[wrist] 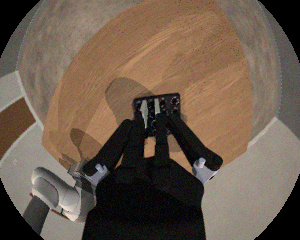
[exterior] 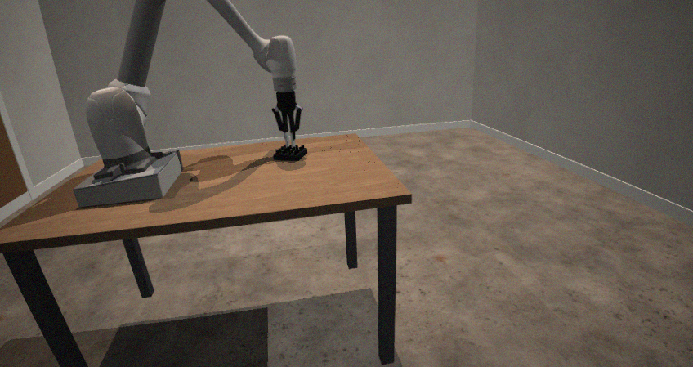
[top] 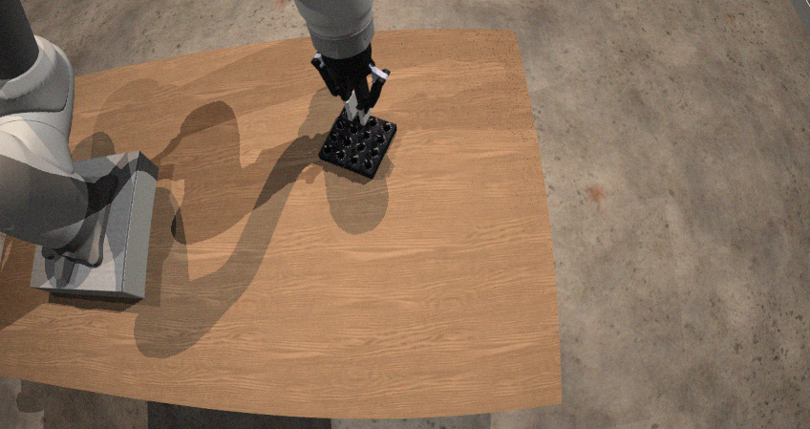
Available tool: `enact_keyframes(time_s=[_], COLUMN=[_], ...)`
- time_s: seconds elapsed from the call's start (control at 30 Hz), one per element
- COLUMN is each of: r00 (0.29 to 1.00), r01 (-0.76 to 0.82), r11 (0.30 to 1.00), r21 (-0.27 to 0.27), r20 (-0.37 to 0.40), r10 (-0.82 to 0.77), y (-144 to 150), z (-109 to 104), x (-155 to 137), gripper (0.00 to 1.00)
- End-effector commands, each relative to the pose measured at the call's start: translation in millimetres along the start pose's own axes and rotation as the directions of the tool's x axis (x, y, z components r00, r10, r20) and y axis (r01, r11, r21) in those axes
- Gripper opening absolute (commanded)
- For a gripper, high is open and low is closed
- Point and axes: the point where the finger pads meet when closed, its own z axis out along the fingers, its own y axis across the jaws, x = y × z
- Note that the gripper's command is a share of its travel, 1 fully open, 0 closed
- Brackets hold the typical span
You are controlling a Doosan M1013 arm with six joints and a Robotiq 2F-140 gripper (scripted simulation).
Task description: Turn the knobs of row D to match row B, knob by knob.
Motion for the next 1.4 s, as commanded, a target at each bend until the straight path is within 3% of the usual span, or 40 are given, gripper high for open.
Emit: enact_keyframes(time_s=[0.0,0.3,0.33,1.37], r00=[1.000,1.000,1.000,1.000], r01=[0.000,0.000,0.000,0.000], r11=[1.000,1.000,1.000,1.000], r21=[0.000,0.000,0.000,0.000], r20=[0.000,0.000,0.000,0.000], r10=[0.000,0.000,0.000,0.000], y=[0.0,0.0,0.0,0.0], z=[-0.1,-0.1,-0.1,-0.1], x=[0.0,0.0,0.0,0.0], gripper=[0.12,0.12,0.05,0.05])
